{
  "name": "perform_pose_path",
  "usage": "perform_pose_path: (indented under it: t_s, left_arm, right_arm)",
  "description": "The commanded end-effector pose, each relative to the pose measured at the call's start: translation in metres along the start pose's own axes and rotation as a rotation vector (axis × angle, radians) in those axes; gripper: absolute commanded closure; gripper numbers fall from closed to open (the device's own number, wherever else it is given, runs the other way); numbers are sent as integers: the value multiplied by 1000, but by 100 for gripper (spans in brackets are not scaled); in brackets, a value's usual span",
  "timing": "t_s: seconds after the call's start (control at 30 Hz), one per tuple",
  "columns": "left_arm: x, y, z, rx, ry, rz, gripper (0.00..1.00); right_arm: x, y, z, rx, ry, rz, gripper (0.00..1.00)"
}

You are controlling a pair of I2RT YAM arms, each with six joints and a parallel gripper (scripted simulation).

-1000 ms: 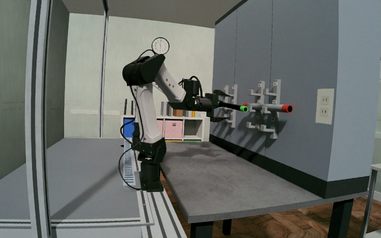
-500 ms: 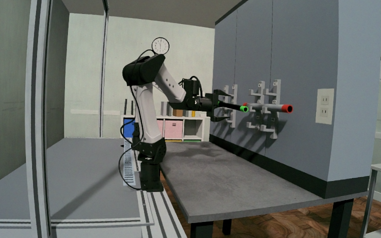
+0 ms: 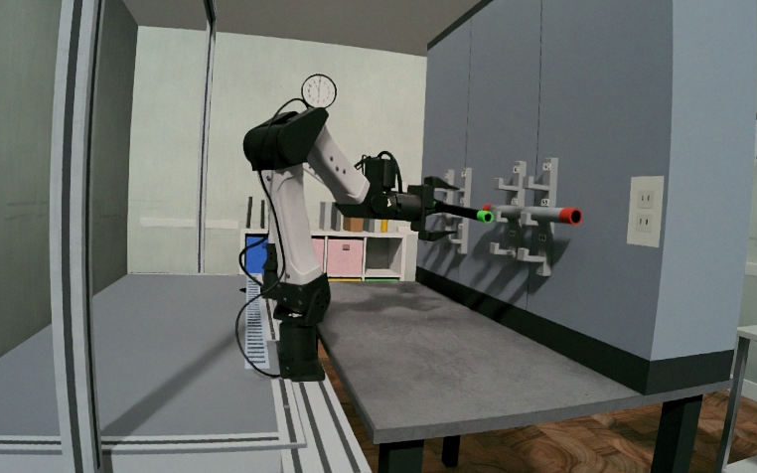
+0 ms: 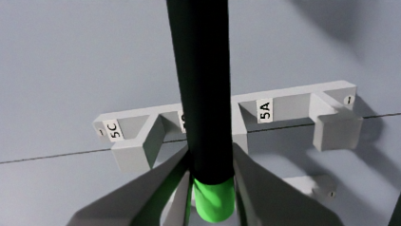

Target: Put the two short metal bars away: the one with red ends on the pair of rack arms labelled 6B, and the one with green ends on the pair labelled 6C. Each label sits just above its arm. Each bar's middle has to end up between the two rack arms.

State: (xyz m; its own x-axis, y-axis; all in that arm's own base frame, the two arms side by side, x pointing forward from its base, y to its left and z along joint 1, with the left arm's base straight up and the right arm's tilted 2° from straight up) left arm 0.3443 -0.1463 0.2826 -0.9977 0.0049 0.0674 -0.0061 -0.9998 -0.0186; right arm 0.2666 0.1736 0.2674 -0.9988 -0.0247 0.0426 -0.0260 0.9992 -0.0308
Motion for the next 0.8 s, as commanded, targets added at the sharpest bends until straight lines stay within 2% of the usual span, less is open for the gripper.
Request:
perform_pose_path:
  t_s: [0.0,0.77]
  left_arm:
    - [-3,0,15,54,68,5,100]
    - [-4,-1,18,54,68,5,100]
  right_arm:
    - [-3,-3,3,-10,-4,9,0]
    - [-7,-4,12,-10,-4,9,0]
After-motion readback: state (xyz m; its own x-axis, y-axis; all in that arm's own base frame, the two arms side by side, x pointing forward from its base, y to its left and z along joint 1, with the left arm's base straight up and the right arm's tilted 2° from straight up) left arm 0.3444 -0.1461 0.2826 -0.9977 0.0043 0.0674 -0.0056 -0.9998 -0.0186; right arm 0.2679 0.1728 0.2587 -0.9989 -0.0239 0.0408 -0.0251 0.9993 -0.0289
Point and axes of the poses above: on each arm, the point where the finger pads meet when closed, its own x axis back along the fingers, its own z axis across the jaws, y = z × x, the point moved 10 cm from there along x, back along the fingers, and after that the axes turned 2 degrees about x, right-handed, at the moved point
